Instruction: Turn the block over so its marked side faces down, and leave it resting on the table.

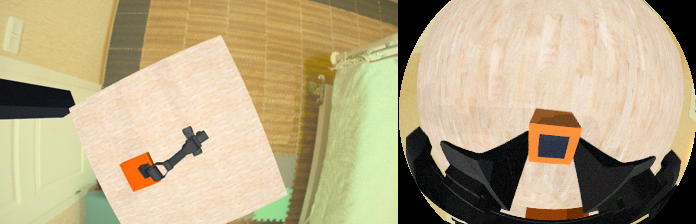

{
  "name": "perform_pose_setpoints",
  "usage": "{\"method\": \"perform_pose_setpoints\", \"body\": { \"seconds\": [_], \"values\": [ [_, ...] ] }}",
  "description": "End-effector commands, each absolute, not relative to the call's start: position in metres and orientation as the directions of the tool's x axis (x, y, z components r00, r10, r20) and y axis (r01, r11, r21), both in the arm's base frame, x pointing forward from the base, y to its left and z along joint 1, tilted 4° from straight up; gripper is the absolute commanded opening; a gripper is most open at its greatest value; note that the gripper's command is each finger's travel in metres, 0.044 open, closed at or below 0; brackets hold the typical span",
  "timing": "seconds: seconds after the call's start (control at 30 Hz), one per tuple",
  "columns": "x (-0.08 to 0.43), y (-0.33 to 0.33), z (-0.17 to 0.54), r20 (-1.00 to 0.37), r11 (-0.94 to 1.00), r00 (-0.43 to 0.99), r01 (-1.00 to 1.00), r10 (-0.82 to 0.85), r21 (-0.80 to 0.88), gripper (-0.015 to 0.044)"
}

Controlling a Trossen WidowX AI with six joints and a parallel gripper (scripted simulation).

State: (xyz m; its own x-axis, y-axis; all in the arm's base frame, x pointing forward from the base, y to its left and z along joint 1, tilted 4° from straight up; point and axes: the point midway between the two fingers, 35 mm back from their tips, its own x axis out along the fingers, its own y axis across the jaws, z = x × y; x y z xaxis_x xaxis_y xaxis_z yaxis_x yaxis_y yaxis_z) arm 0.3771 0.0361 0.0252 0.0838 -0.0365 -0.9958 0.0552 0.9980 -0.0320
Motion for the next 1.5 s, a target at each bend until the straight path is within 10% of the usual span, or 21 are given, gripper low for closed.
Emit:
{"method": "perform_pose_setpoints", "body": {
  "seconds": [0.0, 0.1, 1.47],
  "values": [
    [0.377, 0.036, 0.025, -0.996, 0.998, 0.085, 0.057, -0.034, -0.030, 0.0064],
    [0.377, 0.037, 0.036, -0.996, 0.998, 0.085, 0.057, -0.034, -0.029, 0.0000],
    [0.371, 0.038, 0.046, -0.827, 0.998, 0.559, 0.057, -0.056, -0.030, 0.0000]
  ]
}}
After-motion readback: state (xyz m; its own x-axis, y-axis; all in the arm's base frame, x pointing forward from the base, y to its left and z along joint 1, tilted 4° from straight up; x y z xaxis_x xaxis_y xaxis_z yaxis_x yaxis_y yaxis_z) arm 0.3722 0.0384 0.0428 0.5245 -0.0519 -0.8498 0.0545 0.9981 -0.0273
